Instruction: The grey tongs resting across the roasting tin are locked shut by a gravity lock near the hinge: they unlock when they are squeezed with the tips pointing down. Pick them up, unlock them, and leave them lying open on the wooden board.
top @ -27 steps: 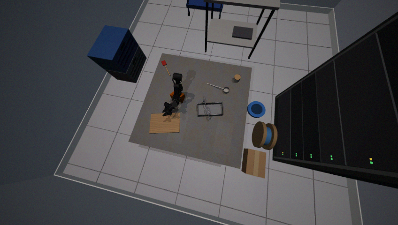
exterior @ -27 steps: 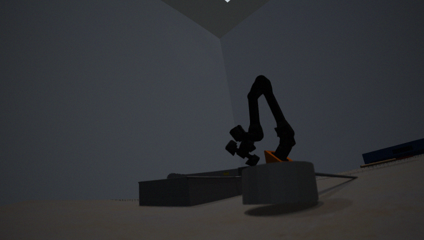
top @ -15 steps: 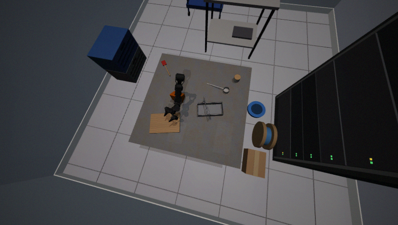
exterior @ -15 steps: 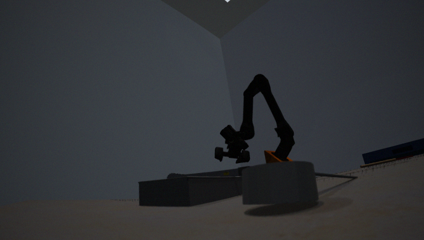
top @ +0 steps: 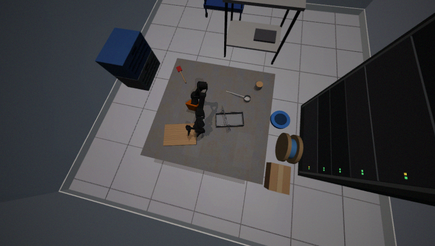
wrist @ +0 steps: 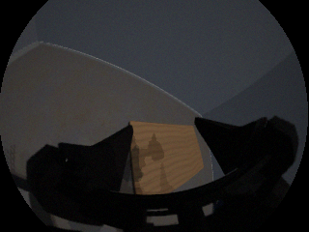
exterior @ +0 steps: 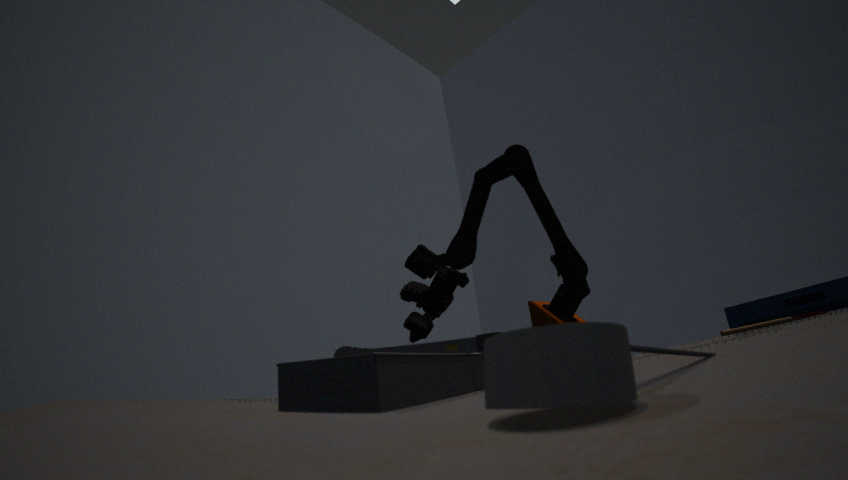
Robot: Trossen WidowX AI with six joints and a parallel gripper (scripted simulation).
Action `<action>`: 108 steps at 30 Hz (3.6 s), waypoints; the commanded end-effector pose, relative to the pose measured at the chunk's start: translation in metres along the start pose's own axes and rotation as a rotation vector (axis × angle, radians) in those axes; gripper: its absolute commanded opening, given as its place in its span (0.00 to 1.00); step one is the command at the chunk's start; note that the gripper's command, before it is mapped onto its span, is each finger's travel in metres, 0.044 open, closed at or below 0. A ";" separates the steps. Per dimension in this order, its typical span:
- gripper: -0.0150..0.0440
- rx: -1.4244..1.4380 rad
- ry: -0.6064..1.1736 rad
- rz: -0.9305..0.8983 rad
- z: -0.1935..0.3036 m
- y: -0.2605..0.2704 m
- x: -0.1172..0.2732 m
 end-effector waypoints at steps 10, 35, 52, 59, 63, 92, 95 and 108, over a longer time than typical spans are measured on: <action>1.00 1.217 -0.069 -0.432 -0.047 0.124 0.051; 1.00 2.429 -0.599 -0.951 -0.029 0.258 0.184; 1.00 2.765 -1.022 -1.183 -0.004 0.289 0.234; 1.00 2.765 -1.018 -1.186 0.002 0.281 0.231; 1.00 2.765 -1.018 -1.186 0.002 0.281 0.231; 1.00 2.765 -1.019 -1.186 0.031 0.307 0.208; 1.00 2.764 -1.019 -1.186 0.034 0.309 0.205; 1.00 2.763 -1.020 -1.189 0.049 0.319 0.196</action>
Point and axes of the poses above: the point midway between the two fingers, 35 mm back from their tips, its own x axis back along the fingers, its own y axis across the jaws, z = x × y, the point moved 1 cm from there along x, back along the fingers, and after that the axes turned 4 degrees about -x, right-handed, at the moved point
